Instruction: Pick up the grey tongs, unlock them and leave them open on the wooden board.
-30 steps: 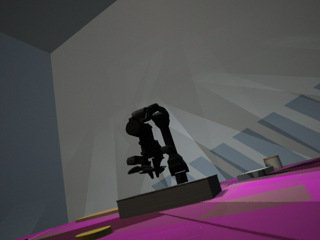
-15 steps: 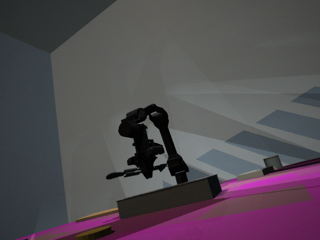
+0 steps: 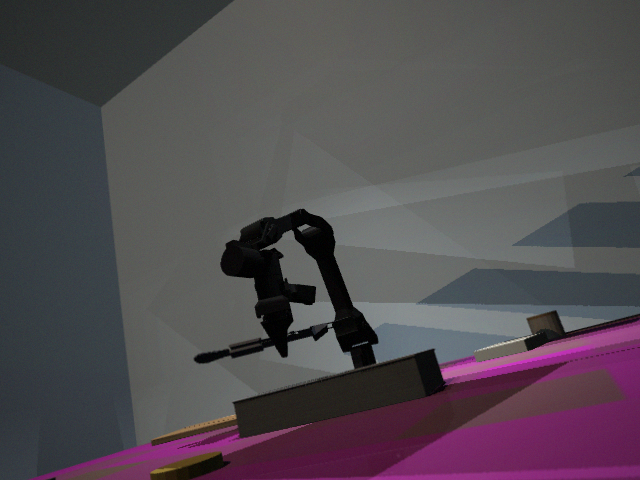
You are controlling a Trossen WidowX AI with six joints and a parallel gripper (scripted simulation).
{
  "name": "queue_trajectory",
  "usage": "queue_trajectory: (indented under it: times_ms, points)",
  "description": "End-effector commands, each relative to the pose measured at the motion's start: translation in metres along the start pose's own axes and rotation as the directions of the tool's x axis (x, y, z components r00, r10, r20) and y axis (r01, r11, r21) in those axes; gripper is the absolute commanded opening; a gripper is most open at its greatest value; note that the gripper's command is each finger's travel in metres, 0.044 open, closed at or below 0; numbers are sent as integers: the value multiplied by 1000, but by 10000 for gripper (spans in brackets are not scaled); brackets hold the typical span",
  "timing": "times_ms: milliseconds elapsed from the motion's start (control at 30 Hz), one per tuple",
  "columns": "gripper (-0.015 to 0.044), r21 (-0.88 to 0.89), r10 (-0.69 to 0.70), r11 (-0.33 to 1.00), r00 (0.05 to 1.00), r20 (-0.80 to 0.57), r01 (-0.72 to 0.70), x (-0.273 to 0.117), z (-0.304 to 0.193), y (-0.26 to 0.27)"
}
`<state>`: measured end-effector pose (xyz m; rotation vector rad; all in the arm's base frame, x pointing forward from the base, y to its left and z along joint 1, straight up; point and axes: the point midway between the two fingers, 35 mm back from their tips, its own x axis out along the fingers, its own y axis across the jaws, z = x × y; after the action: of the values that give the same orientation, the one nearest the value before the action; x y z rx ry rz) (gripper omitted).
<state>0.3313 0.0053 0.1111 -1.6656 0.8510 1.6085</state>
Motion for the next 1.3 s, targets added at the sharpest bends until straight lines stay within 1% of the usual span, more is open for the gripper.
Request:
queue_trajectory:
  times_ms: [0, 167, 333, 500, 700, 1000, 1267]
  points:
    - [-150, 176, -1, 984, 1000, -1, 1, -3, -8, 3]
    - [-150, 369, -1, 929, 1000, -2, 2, -5, -16, 7]
    - [-150, 547, -1, 837, 1000, -2, 2, -7, -24, 12]
    - [-150, 704, 0, 711, 1000, -3, 2, -9, -32, 17]
    - [-150, 853, 1, 522, 1000, -3, 2, -12, -42, 23]
    - [-150, 983, 2, 186, 1000, -3, 2, -16, -55, 33]
    - [-150, 991, 4, -135, 1000, -3, 3, -19, -67, 43]
